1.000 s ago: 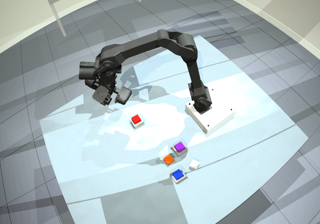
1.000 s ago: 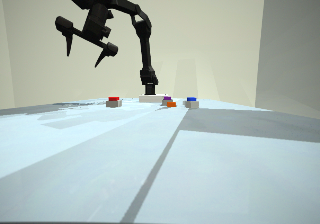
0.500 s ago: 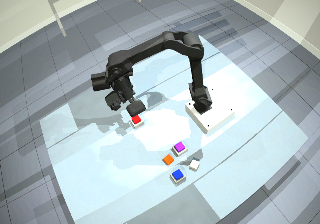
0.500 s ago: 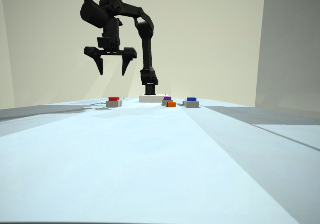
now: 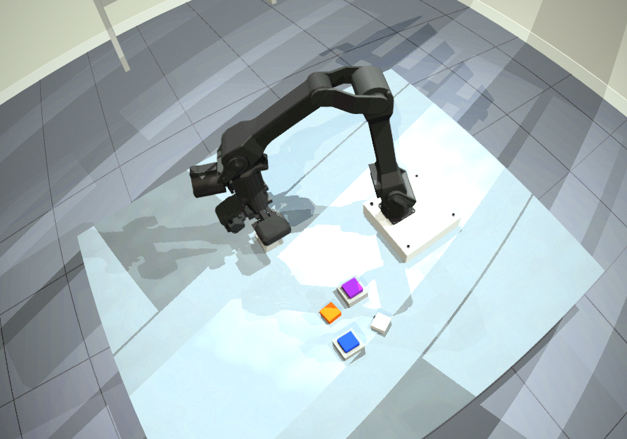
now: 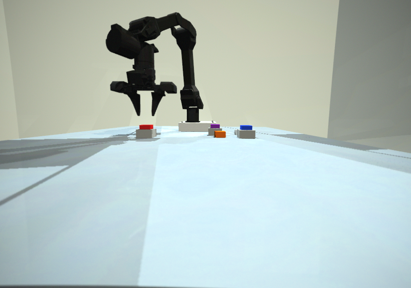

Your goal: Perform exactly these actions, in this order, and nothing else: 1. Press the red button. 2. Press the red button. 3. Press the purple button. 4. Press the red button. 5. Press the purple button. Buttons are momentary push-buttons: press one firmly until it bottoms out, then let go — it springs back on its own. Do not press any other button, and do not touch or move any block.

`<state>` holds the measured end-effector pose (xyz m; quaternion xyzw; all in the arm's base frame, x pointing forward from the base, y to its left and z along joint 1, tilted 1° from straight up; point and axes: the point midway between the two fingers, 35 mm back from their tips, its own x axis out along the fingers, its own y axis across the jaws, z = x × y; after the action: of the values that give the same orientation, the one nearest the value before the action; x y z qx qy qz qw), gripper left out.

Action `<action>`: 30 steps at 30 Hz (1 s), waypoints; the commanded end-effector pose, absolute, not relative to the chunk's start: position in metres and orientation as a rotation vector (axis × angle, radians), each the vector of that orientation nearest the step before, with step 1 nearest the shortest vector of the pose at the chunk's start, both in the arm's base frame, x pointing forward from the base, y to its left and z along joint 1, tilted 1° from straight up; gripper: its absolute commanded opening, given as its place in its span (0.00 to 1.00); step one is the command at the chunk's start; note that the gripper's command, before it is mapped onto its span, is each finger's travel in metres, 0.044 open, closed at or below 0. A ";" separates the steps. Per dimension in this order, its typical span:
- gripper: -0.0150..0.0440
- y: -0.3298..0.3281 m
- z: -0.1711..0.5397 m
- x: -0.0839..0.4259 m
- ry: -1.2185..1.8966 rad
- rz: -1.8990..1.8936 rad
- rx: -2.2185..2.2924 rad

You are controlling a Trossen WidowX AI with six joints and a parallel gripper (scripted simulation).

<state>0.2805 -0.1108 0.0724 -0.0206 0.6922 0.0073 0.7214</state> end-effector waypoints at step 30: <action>0.29 -0.111 0.037 0.282 1.531 0.017 -0.040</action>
<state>0.2831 -0.1118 0.0461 -0.0219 0.6884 0.0057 0.7250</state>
